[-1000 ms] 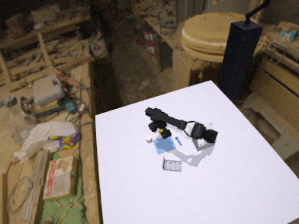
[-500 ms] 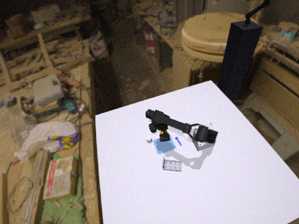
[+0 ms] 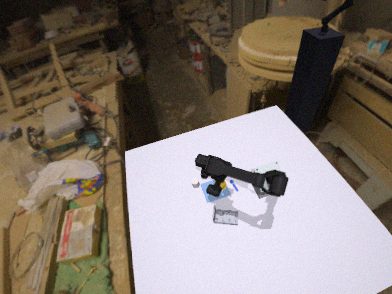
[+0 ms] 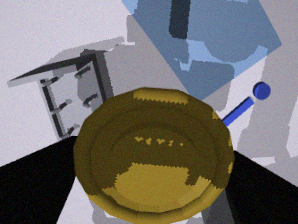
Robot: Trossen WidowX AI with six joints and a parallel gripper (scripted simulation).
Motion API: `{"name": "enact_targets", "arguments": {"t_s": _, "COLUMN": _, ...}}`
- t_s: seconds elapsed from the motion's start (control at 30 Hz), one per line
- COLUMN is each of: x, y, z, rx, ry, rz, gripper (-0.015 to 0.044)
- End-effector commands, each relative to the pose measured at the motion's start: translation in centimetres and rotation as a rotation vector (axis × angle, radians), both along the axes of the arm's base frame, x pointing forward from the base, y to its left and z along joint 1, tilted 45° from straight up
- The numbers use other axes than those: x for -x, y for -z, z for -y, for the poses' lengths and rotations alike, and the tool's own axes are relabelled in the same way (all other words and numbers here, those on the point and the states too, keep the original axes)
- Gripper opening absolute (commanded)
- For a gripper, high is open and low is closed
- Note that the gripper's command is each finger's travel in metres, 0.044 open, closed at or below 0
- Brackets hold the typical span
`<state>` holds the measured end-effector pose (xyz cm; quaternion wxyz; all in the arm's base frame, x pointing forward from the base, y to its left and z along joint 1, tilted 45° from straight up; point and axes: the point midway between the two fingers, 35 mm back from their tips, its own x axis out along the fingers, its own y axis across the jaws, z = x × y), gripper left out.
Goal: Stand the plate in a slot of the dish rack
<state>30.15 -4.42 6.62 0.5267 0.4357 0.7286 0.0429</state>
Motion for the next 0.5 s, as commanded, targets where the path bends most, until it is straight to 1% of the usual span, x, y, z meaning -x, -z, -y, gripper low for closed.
{"name": "enact_targets", "arguments": {"t_s": 0.0, "x": 0.5, "y": -1.4, "z": -1.1, "rx": 0.008, "ry": 0.104, "rz": -0.087, "gripper": 0.0000}}
{"name": "enact_targets", "arguments": {"t_s": 0.47, "x": 3.0, "y": -5.1, "z": -5.1, "rx": 0.034, "ry": 0.455, "rz": -0.418, "gripper": 0.0000}}
